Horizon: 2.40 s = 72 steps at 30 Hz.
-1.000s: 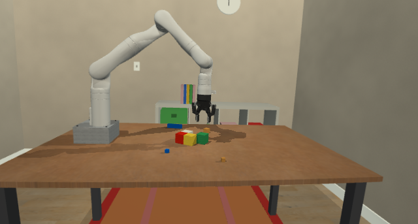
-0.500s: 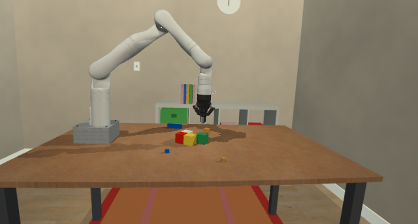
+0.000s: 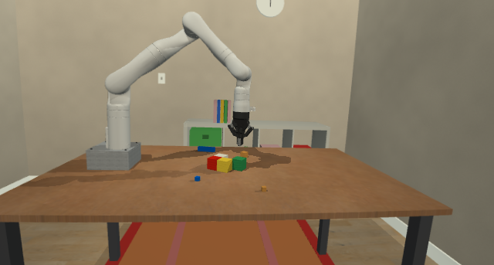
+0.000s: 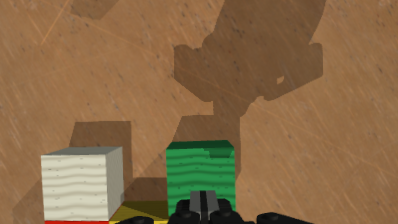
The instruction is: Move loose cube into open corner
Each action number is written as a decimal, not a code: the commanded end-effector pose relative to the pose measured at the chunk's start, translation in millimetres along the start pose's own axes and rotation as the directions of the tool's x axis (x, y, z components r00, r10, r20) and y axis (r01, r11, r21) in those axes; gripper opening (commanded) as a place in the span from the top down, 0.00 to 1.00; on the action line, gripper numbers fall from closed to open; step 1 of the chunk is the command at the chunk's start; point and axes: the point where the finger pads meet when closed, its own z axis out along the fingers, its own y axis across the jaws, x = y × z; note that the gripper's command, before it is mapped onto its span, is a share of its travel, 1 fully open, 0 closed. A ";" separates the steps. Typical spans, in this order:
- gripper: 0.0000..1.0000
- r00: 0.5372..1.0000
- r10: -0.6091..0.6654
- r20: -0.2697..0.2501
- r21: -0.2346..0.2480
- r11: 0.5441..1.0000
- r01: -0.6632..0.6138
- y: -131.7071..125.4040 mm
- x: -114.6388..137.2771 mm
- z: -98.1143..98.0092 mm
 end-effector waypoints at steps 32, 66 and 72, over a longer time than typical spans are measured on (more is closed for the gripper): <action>0.90 0.979 -0.205 -0.001 -0.003 0.979 0.205 3.9 0.9 -1.3; 0.90 0.377 -0.926 0.002 -0.002 0.377 0.926 20.4 0.7 -1.2; 0.90 0.213 -0.977 0.002 -0.002 0.213 0.977 23.3 0.6 -1.2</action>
